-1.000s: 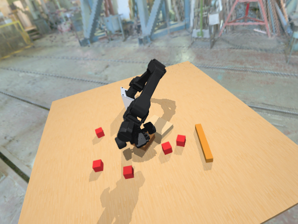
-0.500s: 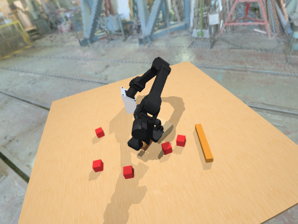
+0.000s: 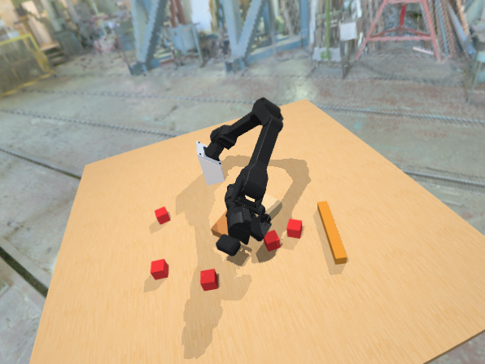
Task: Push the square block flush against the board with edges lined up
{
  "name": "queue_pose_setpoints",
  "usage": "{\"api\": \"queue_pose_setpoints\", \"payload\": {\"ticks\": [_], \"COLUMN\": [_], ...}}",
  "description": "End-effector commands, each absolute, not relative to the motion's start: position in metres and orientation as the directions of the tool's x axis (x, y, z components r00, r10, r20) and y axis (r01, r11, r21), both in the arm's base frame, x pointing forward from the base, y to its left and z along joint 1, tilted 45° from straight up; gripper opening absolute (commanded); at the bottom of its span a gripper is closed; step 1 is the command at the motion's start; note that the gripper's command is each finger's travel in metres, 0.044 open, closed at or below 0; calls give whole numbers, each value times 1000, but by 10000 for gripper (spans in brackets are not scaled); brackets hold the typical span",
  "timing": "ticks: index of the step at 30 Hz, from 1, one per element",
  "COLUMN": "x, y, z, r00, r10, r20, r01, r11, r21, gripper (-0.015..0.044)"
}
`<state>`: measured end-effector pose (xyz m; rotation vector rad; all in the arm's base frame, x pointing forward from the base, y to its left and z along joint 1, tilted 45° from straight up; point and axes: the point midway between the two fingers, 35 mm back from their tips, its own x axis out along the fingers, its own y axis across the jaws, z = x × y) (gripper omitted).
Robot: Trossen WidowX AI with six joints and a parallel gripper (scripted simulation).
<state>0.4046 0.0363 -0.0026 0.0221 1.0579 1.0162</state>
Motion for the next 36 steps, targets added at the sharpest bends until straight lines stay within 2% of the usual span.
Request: {"api": "queue_pose_setpoints", "payload": {"ticks": [1, 36], "x": [403, 362], "y": [35, 8], "z": [-7, -40], "r00": [104, 102], "r10": [703, 699], "r20": [-704, -708], "r01": [-671, -670], "r11": [572, 574], "r21": [471, 471], "gripper": [0, 0]}}
